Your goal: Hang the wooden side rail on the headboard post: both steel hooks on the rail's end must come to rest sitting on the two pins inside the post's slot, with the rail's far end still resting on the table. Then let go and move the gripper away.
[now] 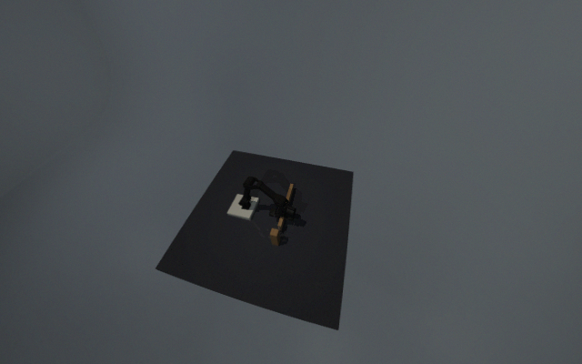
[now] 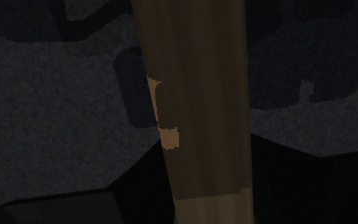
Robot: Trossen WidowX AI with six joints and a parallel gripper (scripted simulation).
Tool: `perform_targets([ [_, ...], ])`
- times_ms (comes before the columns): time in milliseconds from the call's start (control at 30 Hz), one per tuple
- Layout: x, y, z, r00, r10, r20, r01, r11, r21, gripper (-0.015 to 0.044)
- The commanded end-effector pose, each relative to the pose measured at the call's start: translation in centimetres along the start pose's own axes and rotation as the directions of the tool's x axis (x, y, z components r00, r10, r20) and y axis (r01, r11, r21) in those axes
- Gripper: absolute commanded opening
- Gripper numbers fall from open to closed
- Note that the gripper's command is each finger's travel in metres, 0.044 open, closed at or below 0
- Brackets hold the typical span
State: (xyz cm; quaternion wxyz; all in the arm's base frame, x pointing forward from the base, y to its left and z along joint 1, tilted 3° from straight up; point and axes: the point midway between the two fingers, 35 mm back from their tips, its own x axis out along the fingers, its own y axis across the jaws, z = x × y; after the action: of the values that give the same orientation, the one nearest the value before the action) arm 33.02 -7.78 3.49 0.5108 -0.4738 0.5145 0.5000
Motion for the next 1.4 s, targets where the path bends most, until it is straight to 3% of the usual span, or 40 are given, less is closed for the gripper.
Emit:
perform_targets([
  [0,-0.1,-0.07,-0.16,1.0,-0.008,-0.004,0.008,1.0,0.0,0.0],
  [1367,-0.46,-0.07,-0.62,1.0,-0.008,-0.004,0.008,1.0,0.0,0.0],
])
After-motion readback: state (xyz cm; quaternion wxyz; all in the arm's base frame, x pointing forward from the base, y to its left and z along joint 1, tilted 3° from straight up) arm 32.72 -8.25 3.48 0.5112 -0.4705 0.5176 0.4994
